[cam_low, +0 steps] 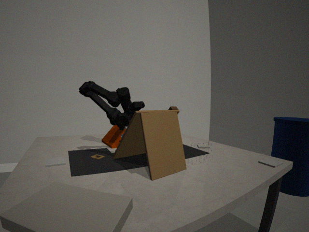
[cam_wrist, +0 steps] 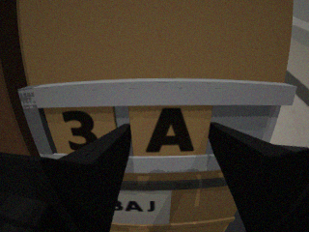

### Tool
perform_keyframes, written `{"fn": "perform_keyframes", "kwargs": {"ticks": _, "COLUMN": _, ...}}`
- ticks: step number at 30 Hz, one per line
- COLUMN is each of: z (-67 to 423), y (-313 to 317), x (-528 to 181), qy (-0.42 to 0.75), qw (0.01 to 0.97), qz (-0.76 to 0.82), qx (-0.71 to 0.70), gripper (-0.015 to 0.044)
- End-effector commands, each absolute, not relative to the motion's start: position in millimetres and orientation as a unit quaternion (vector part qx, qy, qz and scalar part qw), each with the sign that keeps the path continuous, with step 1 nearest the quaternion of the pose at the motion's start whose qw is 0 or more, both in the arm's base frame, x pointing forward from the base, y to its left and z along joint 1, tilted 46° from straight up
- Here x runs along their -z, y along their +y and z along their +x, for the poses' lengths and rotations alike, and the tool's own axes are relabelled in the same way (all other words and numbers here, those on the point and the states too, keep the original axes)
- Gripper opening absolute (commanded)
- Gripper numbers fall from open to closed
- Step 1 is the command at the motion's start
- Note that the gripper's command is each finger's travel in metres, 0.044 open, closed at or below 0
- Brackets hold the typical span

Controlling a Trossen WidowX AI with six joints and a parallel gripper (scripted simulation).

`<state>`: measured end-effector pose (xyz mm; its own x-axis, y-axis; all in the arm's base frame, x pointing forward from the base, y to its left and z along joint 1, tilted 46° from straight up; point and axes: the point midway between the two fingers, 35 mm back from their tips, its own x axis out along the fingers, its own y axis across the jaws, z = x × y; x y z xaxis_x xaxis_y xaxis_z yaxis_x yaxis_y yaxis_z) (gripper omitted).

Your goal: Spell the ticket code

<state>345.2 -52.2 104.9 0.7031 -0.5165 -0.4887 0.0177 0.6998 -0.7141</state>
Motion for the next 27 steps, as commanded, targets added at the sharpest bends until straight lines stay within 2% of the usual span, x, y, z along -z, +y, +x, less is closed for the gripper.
{"fn": "perform_keyframes", "kwargs": {"ticks": 1, "z": 345.2, "y": -52.3, "x": -105.1, "qy": 0.352, "qw": 0.852, "qz": -0.354, "qx": 0.157, "gripper": 0.0184}}
{"fn": "perform_keyframes", "kwargs": {"ticks": 5, "z": 342.4, "y": -50.1, "x": -106.9, "qy": 0.354, "qw": 0.852, "qz": -0.353, "qx": 0.158, "gripper": 0.0289}}
{"fn": "perform_keyframes", "kwargs": {"ticks": 6, "z": 341.3, "y": -49.3, "x": -107.7, "qy": 0.354, "qw": 0.852, "qz": -0.353, "qx": 0.158, "gripper": 0.0295}}
{"fn": "perform_keyframes", "kwargs": {"ticks": 27, "z": 330.2, "y": -39.4, "x": -112.8, "qy": 0.354, "qw": 0.852, "qz": -0.353, "qx": 0.158, "gripper": 0.0295}}
